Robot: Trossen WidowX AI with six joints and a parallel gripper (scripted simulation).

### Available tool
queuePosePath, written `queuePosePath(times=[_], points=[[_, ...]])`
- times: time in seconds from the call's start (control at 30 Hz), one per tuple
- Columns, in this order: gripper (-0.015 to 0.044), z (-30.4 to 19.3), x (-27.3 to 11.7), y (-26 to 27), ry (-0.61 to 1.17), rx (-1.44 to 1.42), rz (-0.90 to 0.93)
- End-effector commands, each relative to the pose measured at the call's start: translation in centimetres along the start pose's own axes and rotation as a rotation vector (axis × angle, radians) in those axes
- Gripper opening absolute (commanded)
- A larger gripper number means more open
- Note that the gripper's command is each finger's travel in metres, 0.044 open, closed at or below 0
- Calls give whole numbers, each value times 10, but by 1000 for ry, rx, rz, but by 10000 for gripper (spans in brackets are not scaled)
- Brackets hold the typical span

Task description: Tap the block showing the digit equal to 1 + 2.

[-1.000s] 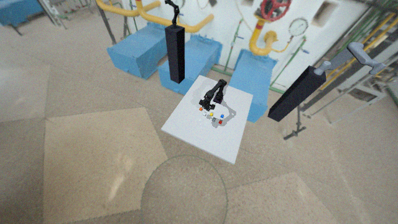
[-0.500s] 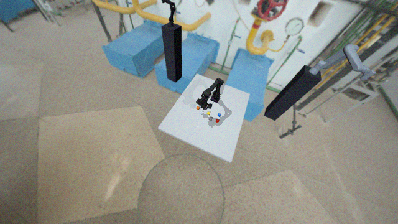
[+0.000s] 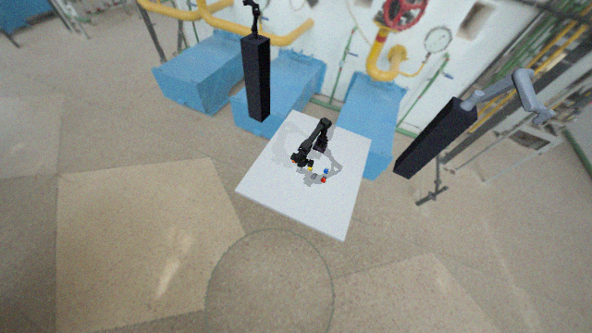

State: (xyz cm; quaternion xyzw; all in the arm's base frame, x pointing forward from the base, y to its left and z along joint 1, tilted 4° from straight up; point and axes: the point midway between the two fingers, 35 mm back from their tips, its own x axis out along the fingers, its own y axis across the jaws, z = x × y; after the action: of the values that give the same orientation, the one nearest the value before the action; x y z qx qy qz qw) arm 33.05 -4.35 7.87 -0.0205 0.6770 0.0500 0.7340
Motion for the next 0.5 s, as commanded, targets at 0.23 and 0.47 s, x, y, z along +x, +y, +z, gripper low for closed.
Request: queuePosePath(times=[0.23, 0.47], points=[[20, -1, 3, 0, 1, 4, -4], [20, -1, 13, 0, 1, 4, -4]])
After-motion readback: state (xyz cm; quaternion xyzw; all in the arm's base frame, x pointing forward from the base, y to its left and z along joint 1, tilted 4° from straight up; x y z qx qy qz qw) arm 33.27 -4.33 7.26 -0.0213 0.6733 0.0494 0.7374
